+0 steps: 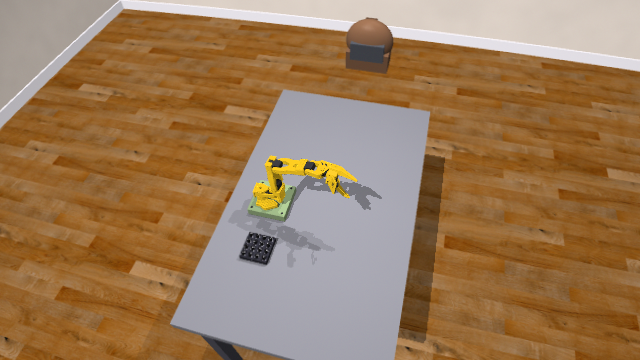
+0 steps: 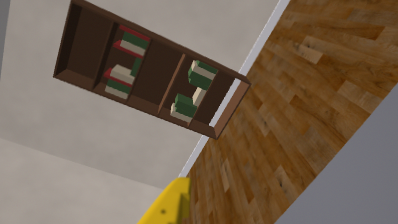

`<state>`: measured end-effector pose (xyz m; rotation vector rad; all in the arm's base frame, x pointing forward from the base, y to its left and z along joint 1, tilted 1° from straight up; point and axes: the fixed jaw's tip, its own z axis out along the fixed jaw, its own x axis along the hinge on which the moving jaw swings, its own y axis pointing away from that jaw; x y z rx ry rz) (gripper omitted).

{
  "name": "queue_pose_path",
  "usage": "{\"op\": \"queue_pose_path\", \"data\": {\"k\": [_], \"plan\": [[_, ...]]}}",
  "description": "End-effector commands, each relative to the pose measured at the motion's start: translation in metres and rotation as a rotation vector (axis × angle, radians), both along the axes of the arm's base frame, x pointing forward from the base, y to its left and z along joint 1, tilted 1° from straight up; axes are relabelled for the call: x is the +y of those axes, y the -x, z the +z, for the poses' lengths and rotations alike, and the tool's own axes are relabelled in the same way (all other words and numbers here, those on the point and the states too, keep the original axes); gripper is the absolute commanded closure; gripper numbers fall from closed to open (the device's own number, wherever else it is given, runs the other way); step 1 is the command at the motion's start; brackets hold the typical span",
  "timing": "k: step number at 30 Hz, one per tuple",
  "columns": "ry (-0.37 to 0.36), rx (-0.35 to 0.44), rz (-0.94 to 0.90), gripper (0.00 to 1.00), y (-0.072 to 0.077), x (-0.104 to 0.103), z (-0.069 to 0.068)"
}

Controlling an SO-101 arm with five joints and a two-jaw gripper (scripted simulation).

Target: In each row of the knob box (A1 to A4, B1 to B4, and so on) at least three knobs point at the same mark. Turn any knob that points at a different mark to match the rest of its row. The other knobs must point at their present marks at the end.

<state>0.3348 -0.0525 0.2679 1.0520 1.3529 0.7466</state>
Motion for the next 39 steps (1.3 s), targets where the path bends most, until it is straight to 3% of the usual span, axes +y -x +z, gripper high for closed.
{"op": "queue_pose_path", "data": {"k": [1, 2, 4, 8, 19, 21, 25, 29, 39], "plan": [[-0.018, 0.101, 0.0, 0.6, 0.014, 0.002, -0.016], [-0.024, 0.138, 0.0, 0.6, 0.017, 0.003, -0.023], [-0.024, 0.138, 0.0, 0.6, 0.017, 0.003, -0.023], [-0.052, 0.307, 0.0, 0.6, 0.038, 0.006, -0.054], [-0.135, 0.807, -0.001, 0.6, 0.123, 0.02, -0.144], [-0.135, 0.807, -0.001, 0.6, 0.123, 0.02, -0.144], [-0.157, 0.936, -0.001, 0.6, 0.149, 0.025, -0.165], [-0.17, 1.015, -0.001, 0.6, 0.165, 0.027, -0.177], [-0.176, 1.049, -0.001, 0.6, 0.172, 0.029, -0.183]]}}
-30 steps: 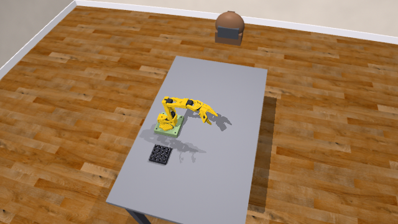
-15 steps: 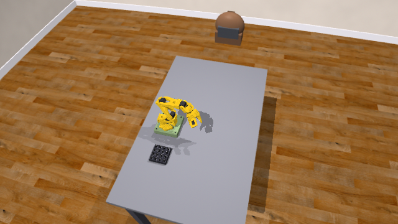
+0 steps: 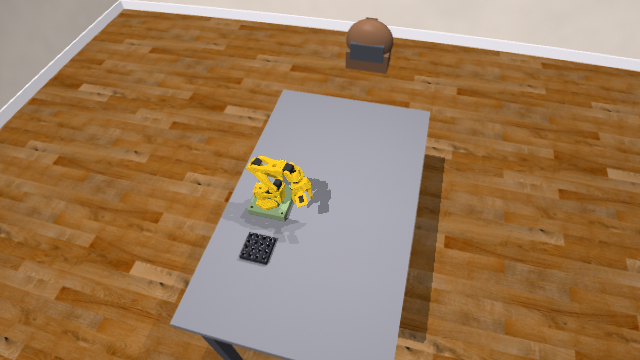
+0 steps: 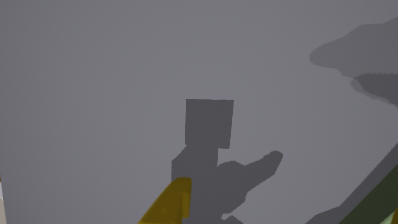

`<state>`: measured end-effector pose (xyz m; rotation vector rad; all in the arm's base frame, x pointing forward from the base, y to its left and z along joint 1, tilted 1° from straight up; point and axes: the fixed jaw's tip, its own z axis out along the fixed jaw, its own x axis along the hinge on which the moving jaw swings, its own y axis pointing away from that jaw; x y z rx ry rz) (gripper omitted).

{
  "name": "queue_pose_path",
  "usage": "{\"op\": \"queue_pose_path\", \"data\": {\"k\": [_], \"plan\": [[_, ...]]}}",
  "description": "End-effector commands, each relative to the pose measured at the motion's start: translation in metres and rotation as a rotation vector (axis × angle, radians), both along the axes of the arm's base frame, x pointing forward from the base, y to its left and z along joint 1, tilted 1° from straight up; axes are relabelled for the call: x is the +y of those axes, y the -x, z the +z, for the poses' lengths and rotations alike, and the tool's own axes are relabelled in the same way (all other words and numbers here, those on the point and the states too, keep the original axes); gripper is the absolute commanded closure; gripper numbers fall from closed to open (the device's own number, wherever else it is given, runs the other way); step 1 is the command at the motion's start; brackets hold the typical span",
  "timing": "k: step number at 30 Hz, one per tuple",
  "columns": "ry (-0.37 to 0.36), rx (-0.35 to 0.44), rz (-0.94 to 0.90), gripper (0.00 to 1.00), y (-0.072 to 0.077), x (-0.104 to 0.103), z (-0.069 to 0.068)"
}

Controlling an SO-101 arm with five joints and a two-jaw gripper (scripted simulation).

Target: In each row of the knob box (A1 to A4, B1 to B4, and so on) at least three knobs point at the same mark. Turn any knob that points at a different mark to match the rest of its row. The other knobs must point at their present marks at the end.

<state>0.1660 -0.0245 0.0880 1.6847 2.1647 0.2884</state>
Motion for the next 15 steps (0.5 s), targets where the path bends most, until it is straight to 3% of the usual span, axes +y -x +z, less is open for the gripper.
{"op": "queue_pose_path", "data": {"k": [1, 15], "plan": [[-0.004, 0.016, 0.0, 0.6, 0.004, 0.001, -0.003], [0.045, 0.028, -0.039, 0.6, 0.009, -0.023, -0.003]]}}
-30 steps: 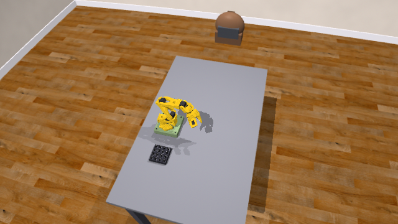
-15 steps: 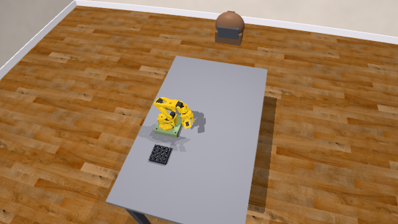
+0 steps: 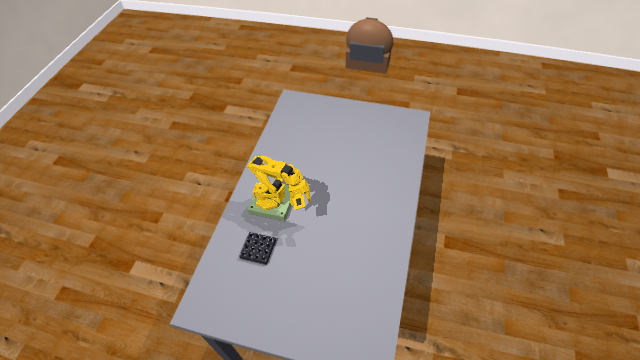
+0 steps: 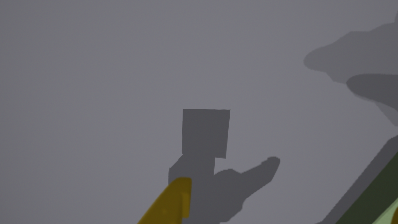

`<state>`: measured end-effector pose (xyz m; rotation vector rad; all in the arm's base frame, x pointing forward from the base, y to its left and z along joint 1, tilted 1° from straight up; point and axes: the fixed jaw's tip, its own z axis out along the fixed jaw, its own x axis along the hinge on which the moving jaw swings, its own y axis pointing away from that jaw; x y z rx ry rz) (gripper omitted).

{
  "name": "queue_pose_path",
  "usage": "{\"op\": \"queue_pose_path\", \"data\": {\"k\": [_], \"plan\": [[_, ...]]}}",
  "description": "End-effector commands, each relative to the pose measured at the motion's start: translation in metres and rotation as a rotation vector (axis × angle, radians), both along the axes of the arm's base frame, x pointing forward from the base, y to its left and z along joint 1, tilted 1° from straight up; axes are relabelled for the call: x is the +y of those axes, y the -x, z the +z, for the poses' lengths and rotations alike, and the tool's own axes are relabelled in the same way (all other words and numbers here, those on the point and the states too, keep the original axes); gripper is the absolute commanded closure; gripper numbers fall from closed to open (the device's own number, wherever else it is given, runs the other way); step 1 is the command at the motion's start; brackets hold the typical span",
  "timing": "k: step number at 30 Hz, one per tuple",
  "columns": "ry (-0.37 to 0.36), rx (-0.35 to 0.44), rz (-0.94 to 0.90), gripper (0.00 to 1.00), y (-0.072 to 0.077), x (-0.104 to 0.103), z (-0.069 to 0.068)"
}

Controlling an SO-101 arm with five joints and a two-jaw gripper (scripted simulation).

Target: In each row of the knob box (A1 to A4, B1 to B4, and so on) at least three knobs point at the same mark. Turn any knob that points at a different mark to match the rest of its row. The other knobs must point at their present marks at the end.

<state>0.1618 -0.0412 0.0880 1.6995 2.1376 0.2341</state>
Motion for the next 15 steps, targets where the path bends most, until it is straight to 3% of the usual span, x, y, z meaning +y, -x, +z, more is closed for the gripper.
{"op": "queue_pose_path", "data": {"k": [1, 8, 15], "plan": [[0.01, 0.019, -0.01, 0.6, 0.005, -0.006, -0.003], [0.08, 0.052, -0.07, 0.6, 0.02, -0.039, -0.003], [0.157, 0.117, -0.146, 0.6, 0.051, -0.076, -0.004]]}}
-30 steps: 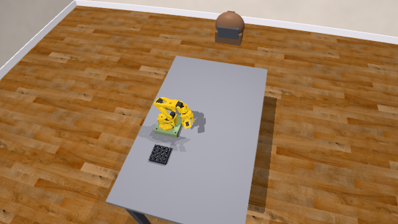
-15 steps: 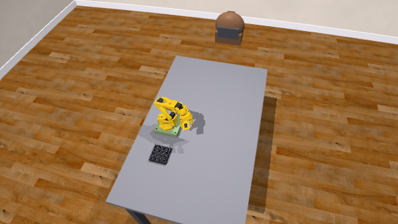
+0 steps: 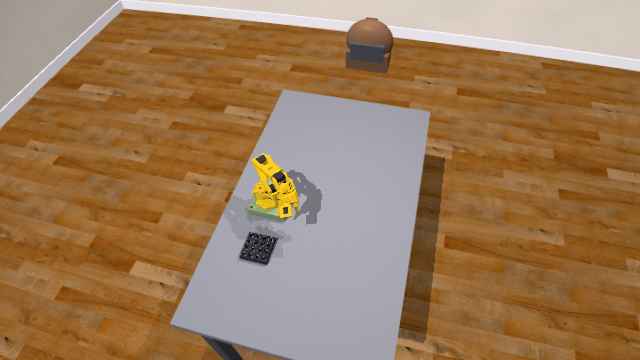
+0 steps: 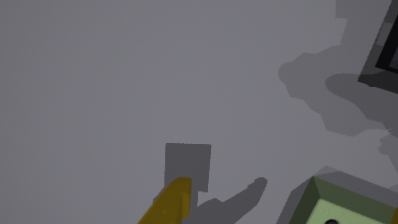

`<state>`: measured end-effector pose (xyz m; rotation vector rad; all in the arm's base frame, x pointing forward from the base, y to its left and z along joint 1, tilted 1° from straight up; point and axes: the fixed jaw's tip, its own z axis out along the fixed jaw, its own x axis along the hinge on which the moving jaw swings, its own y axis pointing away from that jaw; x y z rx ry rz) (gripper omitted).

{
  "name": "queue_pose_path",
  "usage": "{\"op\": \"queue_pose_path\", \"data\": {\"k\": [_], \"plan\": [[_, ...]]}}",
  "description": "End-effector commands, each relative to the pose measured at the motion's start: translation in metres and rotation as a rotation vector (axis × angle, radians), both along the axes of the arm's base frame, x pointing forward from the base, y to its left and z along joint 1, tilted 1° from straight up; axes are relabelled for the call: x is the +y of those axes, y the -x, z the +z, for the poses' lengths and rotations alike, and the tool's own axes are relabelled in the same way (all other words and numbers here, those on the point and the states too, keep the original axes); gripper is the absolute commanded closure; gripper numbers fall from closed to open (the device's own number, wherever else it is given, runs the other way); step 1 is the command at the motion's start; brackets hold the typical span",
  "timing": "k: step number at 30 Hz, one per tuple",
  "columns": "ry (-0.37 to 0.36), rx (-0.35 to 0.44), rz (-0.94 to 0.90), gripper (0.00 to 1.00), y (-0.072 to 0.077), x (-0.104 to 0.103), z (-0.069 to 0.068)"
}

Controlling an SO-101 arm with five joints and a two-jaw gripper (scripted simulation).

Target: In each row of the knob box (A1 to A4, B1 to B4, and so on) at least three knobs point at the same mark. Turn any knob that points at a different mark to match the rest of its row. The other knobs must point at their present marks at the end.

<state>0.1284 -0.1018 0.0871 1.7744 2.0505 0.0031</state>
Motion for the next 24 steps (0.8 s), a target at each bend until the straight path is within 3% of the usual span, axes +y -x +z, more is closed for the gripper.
{"op": "queue_pose_path", "data": {"k": [1, 3, 10, 18, 24], "plan": [[0.039, 0.055, -0.044, 0.6, 0.023, -0.02, -0.003], [0.039, 0.055, -0.044, 0.6, 0.023, -0.02, -0.003], [0.09, 0.145, -0.122, 0.6, 0.065, -0.045, -0.004], [0.11, 0.235, -0.188, 0.6, 0.107, -0.055, -0.005], [0.112, 0.265, -0.208, 0.6, 0.12, -0.056, -0.005]]}}
